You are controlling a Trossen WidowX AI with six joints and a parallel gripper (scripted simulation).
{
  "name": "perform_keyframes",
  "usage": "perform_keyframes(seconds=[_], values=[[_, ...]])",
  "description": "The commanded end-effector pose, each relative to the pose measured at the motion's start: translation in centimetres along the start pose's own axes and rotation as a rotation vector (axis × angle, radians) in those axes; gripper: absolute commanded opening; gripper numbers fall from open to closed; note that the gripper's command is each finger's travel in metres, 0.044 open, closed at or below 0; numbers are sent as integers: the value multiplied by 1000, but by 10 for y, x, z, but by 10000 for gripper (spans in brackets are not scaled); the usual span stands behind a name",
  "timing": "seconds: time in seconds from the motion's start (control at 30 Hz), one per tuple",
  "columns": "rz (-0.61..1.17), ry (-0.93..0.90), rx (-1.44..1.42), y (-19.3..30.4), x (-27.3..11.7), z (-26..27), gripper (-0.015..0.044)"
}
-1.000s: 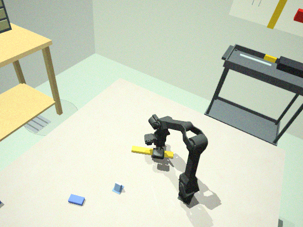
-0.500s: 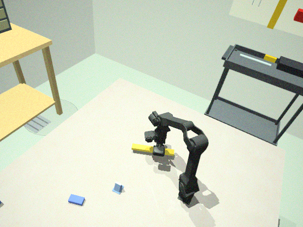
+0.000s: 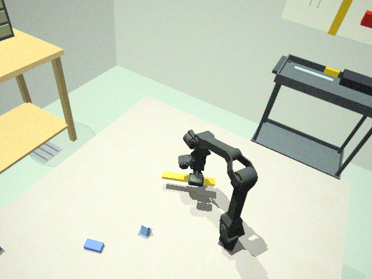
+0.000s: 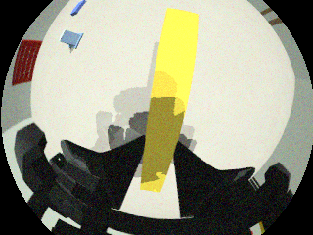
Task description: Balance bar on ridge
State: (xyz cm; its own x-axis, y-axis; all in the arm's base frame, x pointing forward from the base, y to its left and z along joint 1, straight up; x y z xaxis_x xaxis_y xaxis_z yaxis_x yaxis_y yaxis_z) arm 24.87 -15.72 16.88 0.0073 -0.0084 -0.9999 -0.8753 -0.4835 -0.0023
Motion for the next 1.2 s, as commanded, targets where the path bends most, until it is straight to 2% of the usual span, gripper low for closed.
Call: perform_keyframes(seconds=[0.0,0.47,1.17], values=[[-11,16,-3,0,-17,0,0],[-12,15,-15,0,-42,5,0],[-17,14,-348,-66,-43,46,0]])
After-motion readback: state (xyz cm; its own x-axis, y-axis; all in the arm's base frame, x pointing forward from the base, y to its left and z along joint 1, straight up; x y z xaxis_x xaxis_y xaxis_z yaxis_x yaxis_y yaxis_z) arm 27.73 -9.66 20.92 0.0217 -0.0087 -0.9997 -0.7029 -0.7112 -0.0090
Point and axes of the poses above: the point midway between the two fingers, 35 mm back from their tips, its own x axis out along the fingers, its own z axis across the jaws, y = z × x, the point moved 6 cm from there along -x, back along the fingers, and after that the axes turned 6 degrees about -x, right-handed, at the moved point
